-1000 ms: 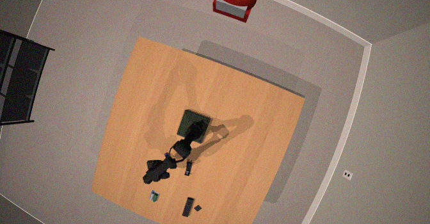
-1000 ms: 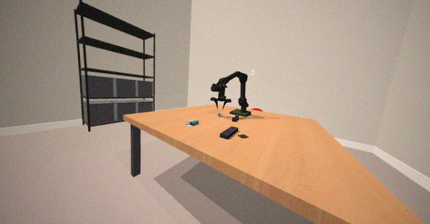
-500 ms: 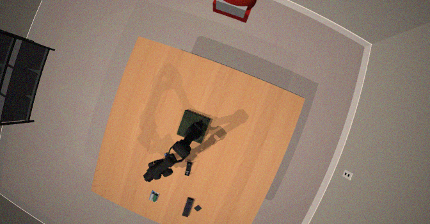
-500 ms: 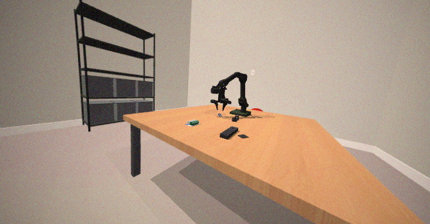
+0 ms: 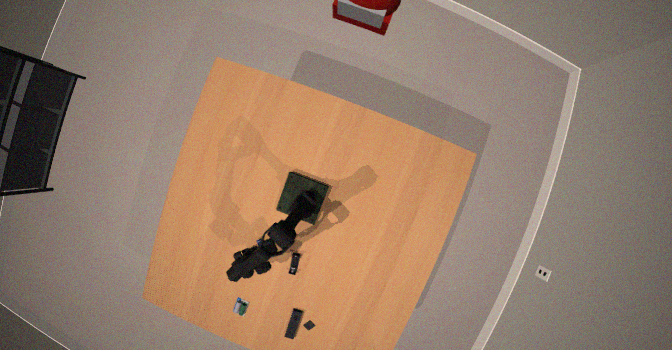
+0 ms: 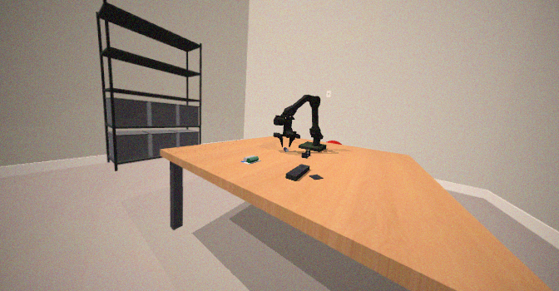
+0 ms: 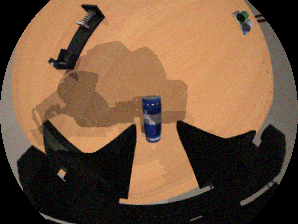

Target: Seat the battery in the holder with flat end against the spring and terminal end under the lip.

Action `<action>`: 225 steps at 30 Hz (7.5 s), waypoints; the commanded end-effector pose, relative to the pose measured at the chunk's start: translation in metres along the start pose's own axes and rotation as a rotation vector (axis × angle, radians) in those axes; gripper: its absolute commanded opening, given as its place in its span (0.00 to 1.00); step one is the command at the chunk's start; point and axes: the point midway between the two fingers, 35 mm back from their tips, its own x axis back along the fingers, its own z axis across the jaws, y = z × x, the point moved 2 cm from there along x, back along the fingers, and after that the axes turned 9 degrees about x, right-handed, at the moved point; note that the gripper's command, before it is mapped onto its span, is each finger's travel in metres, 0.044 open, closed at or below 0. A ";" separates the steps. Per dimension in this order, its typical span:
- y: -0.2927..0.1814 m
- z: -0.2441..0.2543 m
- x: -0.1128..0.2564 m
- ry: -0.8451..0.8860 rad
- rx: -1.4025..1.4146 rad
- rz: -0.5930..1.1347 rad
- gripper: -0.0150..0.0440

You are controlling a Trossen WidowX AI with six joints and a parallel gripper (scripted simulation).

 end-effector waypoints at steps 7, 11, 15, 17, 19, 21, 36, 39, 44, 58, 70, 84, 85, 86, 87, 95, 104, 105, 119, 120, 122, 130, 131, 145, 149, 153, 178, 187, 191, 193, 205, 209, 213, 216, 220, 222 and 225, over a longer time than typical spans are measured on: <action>0.000 0.003 -0.017 0.008 0.003 -0.003 0.66; 0.000 0.003 -0.023 0.008 0.003 -0.003 0.66; 0.000 0.004 -0.024 0.008 0.003 -0.003 0.57; 0.000 0.004 -0.024 0.008 0.003 -0.003 0.48; 0.000 0.004 -0.024 0.008 0.003 -0.003 0.46; 0.000 0.004 -0.024 0.008 0.003 -0.003 0.43; 0.000 0.002 0.014 0.006 0.003 -0.002 0.38; 0.000 0.003 0.025 0.008 0.003 -0.003 0.38; 0.009 0.005 0.027 0.009 -0.034 -0.003 0.38; 0.094 0.040 0.042 0.017 -0.396 -0.012 0.38; 0.147 0.083 0.056 0.032 -0.676 -0.021 0.38; 0.146 0.083 0.034 0.099 -0.677 0.100 0.38; 0.146 0.083 0.032 0.106 -0.675 0.113 0.38; 0.146 0.083 0.029 0.114 -0.674 0.127 0.38; 0.146 0.083 0.027 0.121 -0.672 0.141 0.38; 0.145 0.084 0.014 0.160 -0.665 0.216 0.38; 0.148 0.081 0.010 0.187 -0.664 0.267 0.38; 0.148 0.081 0.009 0.190 -0.664 0.273 0.38; 0.152 0.077 0.002 0.237 -0.659 0.361 0.38; 0.152 0.077 0.002 0.240 -0.658 0.367 0.38; 0.152 0.076 0.001 0.247 -0.657 0.380 0.38; 0.154 0.074 -0.004 0.273 -0.653 0.430 0.38; 0.155 0.074 -0.004 0.276 -0.653 0.437 0.38; 0.160 0.069 -0.007 0.278 -0.652 0.441 0.38; 0.162 0.067 -0.007 0.277 -0.653 0.439 0.38; 0.163 0.065 -0.007 0.277 -0.653 0.439 0.38; 0.170 0.058 -0.007 0.276 -0.654 0.438 0.38; 0.170 0.057 -0.007 0.277 -0.653 0.438 0.38; 0.170 0.058 -0.008 0.273 -0.654 0.432 0.38; 0.170 0.058 -0.008 0.269 -0.655 0.423 0.38; 0.168 0.060 -0.009 0.241 -0.658 0.371 0.38; 0.168 0.060 -0.009 0.232 -0.659 0.354 0.38; 0.167 0.061 -0.009 0.223 -0.660 0.336 0.38; 0.167 0.061 -0.010 0.216 -0.661 0.323 0.38; 0.166 0.062 -0.010 0.207 -0.662 0.306 0.38; 0.166 0.062 -0.010 0.202 -0.662 0.297 0.38; 0.165 0.063 -0.010 0.195 -0.663 0.284 0.38</action>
